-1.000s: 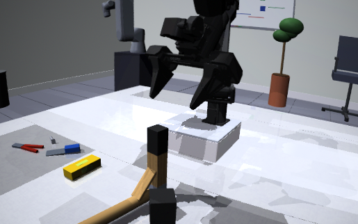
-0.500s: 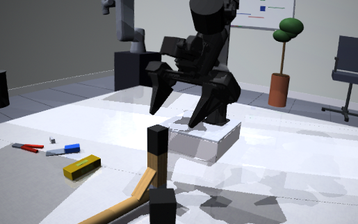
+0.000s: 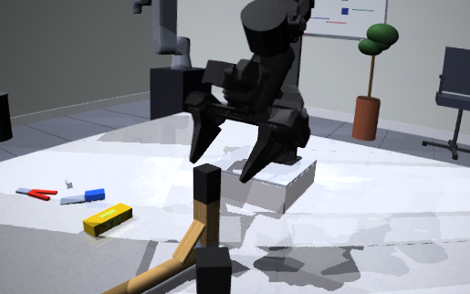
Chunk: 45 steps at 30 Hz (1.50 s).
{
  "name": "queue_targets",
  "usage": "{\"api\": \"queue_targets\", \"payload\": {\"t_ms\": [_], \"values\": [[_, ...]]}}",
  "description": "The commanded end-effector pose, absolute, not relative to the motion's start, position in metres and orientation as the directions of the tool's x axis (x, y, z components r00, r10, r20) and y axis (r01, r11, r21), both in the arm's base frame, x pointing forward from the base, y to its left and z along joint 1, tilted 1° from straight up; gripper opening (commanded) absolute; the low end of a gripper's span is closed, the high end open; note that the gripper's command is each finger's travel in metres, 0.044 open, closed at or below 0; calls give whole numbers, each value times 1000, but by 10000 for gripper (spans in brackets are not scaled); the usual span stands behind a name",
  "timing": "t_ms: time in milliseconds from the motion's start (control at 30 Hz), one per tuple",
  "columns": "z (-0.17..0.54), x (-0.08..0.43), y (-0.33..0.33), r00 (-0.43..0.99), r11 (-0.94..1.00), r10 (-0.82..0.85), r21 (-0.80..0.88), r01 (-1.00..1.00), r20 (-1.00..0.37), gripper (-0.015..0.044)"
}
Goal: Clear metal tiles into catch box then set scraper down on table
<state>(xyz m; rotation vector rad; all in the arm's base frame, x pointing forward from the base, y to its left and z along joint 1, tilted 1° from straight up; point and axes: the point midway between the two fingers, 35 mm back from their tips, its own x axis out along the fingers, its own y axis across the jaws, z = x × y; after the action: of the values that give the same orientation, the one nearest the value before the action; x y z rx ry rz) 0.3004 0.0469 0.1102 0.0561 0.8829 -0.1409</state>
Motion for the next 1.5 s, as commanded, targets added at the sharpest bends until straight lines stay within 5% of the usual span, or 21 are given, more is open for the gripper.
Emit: {"api": "queue_targets", "payload": {"t_ms": [0, 1133, 1467], "values": [[101, 305, 46, 619, 990, -99, -14, 142, -779, 440], [61, 334, 39, 622, 990, -100, -14, 142, -777, 440], [66, 333, 39, 627, 989, -102, -11, 146, -772, 177]]}}
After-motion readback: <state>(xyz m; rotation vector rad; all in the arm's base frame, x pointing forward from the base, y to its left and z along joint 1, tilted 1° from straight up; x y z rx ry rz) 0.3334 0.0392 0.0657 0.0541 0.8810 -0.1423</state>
